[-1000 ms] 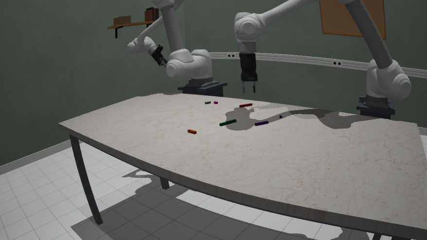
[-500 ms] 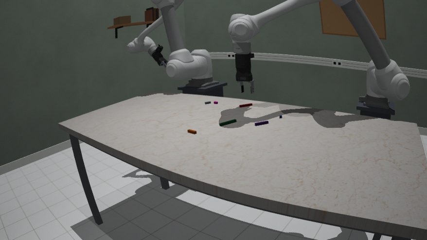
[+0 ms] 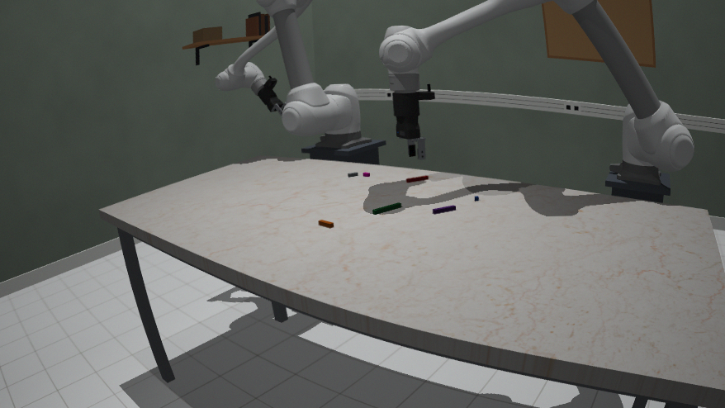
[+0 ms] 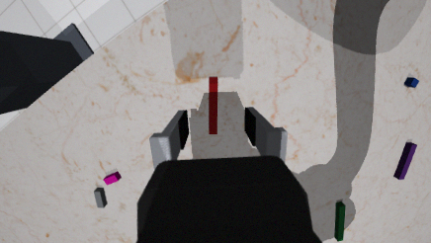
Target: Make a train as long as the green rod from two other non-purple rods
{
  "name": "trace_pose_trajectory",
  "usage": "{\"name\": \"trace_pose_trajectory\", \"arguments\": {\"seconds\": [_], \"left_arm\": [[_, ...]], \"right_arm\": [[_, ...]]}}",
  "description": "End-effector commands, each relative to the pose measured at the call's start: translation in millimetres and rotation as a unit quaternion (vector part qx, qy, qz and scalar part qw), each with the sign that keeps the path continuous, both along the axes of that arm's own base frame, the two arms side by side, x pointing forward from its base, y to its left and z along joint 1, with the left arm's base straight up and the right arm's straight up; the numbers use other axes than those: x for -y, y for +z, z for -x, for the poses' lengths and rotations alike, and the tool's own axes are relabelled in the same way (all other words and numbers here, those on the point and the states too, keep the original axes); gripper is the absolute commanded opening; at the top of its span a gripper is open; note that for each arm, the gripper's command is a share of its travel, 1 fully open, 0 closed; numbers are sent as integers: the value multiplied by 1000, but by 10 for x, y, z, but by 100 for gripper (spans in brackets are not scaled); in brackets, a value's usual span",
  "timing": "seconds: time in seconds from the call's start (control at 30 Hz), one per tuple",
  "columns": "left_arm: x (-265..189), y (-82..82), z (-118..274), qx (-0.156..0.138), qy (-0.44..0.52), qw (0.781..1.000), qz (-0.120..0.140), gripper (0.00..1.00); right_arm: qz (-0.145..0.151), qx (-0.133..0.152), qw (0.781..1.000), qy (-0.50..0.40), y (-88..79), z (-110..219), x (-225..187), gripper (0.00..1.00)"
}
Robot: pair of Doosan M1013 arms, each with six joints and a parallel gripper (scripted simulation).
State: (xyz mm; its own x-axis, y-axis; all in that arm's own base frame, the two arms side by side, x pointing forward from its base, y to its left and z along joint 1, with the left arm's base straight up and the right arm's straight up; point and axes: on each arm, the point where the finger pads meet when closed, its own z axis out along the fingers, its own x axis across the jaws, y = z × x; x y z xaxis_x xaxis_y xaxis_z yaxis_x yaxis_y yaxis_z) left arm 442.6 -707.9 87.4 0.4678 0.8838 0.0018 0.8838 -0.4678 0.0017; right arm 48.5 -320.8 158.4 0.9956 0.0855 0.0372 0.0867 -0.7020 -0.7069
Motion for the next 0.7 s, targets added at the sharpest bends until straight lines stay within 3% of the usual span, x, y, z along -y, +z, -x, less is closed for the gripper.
{"name": "trace_pose_trajectory", "arguments": {"seconds": [0.0, 0.23, 0.27, 0.67], "left_arm": [[13, 12, 1, -1, -16, 1000, 1, 100], [19, 10, 4, -1, -25, 1000, 1, 100], [19, 10, 4, -1, -25, 1000, 1, 54], [19, 10, 4, -1, -25, 1000, 1, 54]], "right_arm": [[1, 0, 1000, 0, 4, -1, 3, 100], [1, 0, 1000, 0, 4, -1, 3, 100], [1, 0, 1000, 0, 4, -1, 3, 100], [1, 0, 1000, 0, 4, -1, 3, 100]]}}
